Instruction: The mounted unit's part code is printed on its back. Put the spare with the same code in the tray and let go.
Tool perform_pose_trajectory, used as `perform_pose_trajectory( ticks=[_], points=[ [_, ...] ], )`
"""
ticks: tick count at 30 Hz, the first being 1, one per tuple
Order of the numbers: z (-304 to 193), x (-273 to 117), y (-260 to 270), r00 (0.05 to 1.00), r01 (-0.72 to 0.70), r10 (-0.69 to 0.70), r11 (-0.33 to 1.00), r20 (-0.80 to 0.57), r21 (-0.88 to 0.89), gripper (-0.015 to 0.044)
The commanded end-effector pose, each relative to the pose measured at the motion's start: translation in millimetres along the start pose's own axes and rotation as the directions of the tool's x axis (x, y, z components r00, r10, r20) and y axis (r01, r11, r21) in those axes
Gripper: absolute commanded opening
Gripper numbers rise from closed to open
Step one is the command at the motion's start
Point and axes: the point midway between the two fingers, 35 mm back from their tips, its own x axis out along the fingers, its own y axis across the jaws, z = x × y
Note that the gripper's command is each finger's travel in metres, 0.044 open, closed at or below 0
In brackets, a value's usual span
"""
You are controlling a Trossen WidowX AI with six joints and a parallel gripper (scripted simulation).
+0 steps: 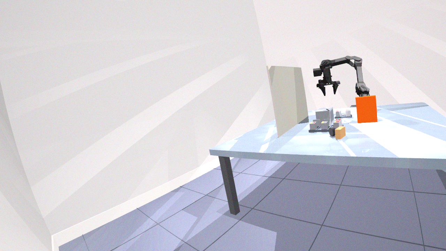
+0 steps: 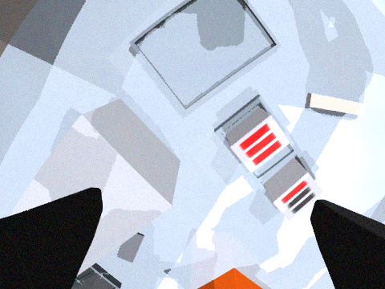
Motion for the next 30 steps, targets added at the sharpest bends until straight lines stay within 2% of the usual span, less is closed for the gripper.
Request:
perform_pose_trajectory(
  ticks=[1,9,18,23,26,30],
  points=[
    [-18.5,14.2,-49.2,1.000,0.004,-0.005,0.965,0.004,0.262,0.0440],
    [-67.1,45.9,-112.9,1.000,0.007,-0.019,0.755,0.012,0.656,0.0440],
    [-68.4,46.7,-114.0,1.000,0.007,-0.020,0.748,0.013,0.663,0.0440],
    [-67.2,66.1,-110.9,1.000,0.006,-0.017,0.748,0.010,0.664,0.0309],
    [-65.8,85.0,-110.5,1.000,0.005,-0.020,0.748,0.014,0.664,0.0300],
    [-65.1,86.6,-110.0,1.000,0.005,-0.020,0.748,0.015,0.664,0.0300]
  ],
)
